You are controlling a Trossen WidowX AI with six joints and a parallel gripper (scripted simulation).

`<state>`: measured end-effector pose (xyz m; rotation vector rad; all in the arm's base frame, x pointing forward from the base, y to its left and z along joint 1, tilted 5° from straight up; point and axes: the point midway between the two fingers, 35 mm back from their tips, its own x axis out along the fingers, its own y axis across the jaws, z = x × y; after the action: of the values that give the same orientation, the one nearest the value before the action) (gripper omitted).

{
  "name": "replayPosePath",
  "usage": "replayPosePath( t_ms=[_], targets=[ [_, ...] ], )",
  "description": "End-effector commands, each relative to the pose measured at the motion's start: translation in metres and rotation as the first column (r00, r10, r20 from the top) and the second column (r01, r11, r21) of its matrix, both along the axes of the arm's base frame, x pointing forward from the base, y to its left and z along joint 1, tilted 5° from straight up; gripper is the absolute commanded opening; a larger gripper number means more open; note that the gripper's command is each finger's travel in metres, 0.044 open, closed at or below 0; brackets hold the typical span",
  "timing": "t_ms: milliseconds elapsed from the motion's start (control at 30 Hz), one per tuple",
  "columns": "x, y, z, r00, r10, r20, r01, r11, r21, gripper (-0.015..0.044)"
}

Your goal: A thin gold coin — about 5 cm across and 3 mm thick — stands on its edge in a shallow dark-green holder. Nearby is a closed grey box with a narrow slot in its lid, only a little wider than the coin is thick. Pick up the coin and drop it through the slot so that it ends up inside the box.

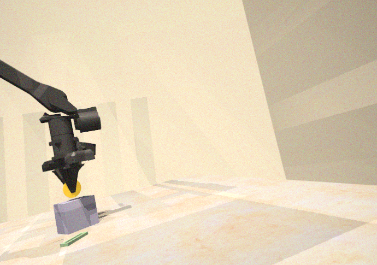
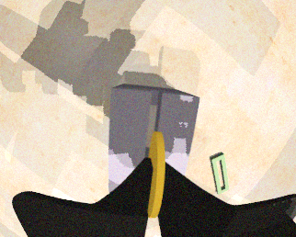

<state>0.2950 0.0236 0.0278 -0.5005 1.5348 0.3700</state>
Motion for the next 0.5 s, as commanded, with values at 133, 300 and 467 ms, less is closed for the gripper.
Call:
replayPosePath(
  t_ms=[133,300,467],
  targets=[
    [-0.0012,-0.0004,-0.0044,1.000,0.003,-0.008,-0.003,1.000,-0.001,0.0000],
    [-0.0016,-0.0006,-0.0056,1.000,0.002,-0.008,-0.002,1.000,-0.001,0.0000],
    [0.0002,-0.0003,-0.0034,1.000,-0.001,0.000,0.001,1.000,0.000,0.0026]
  ],
)
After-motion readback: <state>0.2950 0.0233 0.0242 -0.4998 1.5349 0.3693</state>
